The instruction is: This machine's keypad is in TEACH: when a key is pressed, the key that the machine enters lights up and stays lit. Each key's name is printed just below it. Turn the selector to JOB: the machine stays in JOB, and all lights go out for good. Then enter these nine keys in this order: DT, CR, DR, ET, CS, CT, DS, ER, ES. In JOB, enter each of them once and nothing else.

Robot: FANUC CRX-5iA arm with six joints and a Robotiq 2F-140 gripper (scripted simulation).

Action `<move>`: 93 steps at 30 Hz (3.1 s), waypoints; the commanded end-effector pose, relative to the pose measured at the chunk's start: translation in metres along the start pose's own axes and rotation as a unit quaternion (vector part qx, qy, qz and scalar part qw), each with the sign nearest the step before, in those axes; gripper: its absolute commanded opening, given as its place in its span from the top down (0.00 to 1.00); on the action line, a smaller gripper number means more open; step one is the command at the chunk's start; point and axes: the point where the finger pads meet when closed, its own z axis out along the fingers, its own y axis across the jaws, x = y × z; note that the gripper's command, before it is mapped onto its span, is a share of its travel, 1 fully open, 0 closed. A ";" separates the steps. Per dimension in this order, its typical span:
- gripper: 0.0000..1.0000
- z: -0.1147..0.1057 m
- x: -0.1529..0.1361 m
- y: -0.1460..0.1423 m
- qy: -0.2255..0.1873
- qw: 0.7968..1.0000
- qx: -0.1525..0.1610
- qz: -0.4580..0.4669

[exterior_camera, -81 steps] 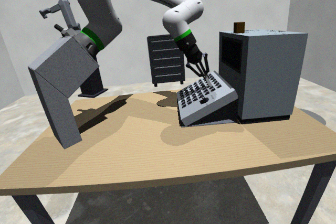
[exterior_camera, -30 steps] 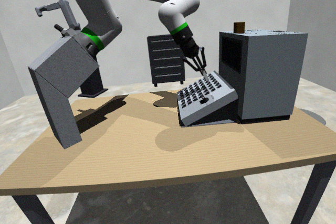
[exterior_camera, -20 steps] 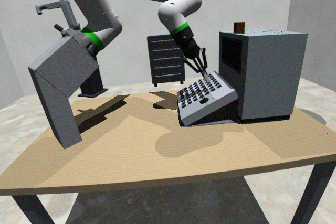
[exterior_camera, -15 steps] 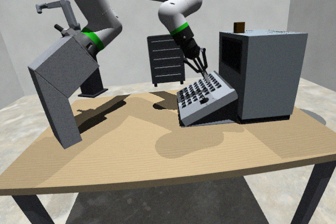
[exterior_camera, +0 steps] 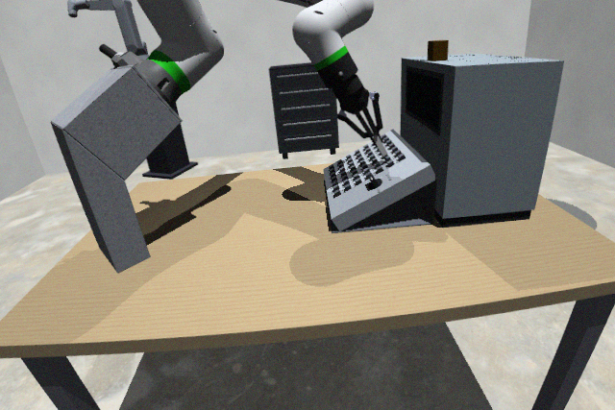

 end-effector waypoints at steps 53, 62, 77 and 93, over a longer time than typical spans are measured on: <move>1.00 0.017 0.000 0.000 0.000 1.000 0.000 0.000; 1.00 0.020 0.000 0.000 0.000 1.000 0.000 0.000; 1.00 0.021 0.000 0.000 0.000 1.000 0.000 0.000; 1.00 0.021 0.000 0.000 0.000 1.000 0.000 0.000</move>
